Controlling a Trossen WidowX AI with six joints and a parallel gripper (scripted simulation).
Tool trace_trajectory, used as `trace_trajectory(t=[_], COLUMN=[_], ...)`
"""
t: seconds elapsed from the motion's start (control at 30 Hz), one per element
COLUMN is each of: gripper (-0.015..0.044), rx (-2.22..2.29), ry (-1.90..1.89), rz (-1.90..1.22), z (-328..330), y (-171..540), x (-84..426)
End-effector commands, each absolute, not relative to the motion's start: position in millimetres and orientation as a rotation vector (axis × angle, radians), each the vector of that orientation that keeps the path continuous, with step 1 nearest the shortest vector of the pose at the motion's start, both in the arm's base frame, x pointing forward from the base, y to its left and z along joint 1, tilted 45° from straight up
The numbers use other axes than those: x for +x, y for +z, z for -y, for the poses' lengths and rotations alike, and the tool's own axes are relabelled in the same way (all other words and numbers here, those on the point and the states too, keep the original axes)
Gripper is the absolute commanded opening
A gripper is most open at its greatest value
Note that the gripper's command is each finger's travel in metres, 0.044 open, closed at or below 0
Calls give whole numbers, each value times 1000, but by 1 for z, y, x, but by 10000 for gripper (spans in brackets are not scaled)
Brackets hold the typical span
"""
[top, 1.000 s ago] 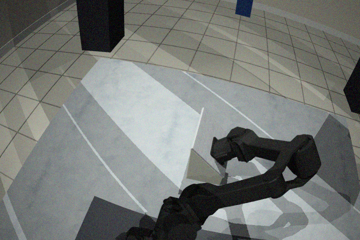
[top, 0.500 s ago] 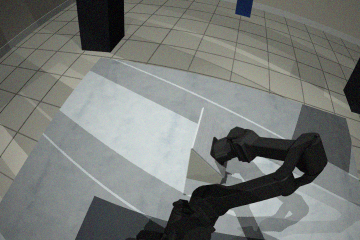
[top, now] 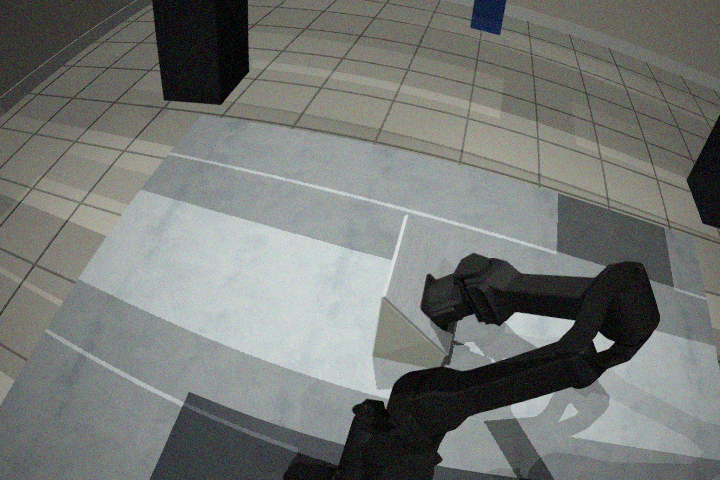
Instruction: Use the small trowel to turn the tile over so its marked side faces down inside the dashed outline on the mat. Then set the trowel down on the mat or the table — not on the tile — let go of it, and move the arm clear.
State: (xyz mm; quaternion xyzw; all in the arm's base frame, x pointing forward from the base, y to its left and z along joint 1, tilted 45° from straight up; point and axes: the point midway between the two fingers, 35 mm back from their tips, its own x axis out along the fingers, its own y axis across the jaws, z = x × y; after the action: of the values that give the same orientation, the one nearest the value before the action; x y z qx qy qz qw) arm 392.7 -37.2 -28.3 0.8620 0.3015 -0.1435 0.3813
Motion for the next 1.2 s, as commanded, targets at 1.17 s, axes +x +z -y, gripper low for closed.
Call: trace_trajectory(t=[1.17], gripper=[0], rx=[2254], ry=[-344], rz=[-767], z=[44], y=[45], x=[395])
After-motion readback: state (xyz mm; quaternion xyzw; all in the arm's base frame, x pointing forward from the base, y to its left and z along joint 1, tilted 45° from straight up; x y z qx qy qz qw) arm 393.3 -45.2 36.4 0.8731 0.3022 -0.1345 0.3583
